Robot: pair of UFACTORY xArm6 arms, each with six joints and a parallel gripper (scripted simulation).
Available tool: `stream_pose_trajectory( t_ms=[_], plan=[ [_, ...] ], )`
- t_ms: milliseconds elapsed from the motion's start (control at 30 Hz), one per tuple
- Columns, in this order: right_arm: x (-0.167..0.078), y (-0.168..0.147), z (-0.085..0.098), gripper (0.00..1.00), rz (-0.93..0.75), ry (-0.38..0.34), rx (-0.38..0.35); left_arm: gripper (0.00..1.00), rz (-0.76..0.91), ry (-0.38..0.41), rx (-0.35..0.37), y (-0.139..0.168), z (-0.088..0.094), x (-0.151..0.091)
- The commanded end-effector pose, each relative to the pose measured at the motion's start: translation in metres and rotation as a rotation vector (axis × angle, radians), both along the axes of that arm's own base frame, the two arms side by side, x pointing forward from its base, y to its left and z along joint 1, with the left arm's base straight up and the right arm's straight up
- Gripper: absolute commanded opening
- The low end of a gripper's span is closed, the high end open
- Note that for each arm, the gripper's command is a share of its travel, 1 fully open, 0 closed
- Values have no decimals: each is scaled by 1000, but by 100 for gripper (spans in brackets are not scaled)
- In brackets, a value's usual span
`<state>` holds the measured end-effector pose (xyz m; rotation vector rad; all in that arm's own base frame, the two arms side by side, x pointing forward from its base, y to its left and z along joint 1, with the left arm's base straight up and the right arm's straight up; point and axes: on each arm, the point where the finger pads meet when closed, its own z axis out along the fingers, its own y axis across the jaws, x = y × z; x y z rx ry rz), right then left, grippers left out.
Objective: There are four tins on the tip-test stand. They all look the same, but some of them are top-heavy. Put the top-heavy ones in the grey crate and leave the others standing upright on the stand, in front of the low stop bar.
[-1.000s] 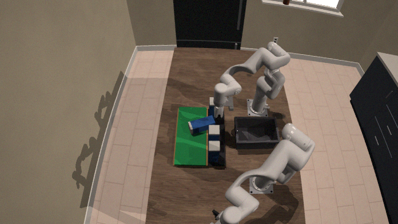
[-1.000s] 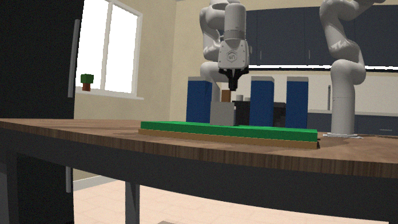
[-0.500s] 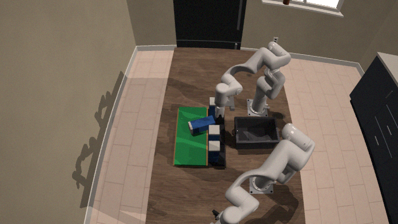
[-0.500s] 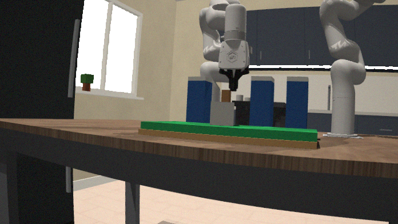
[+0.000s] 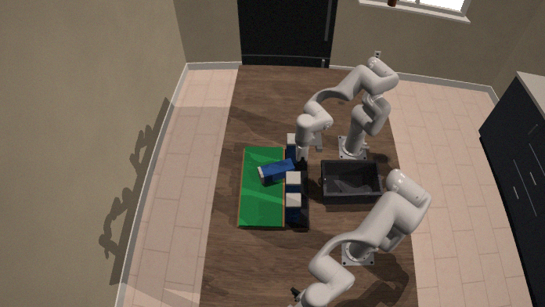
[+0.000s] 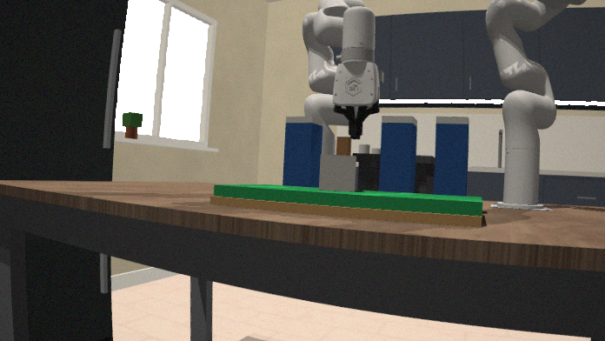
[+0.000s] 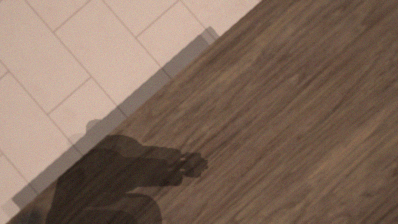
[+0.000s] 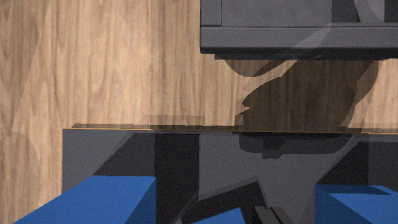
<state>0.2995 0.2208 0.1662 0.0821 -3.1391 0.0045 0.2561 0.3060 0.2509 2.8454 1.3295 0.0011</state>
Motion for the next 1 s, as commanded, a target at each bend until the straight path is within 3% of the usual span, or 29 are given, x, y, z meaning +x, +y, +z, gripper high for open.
stream_pose_trajectory(
  t_ms=[0,967],
  plan=[
    [-5,1,2,0,0,-4,3,100,0,-3,3,1,2,1],
    [-13,0,2,0,2,-4,3,100,0,-3,3,1,2,1]
  ],
)
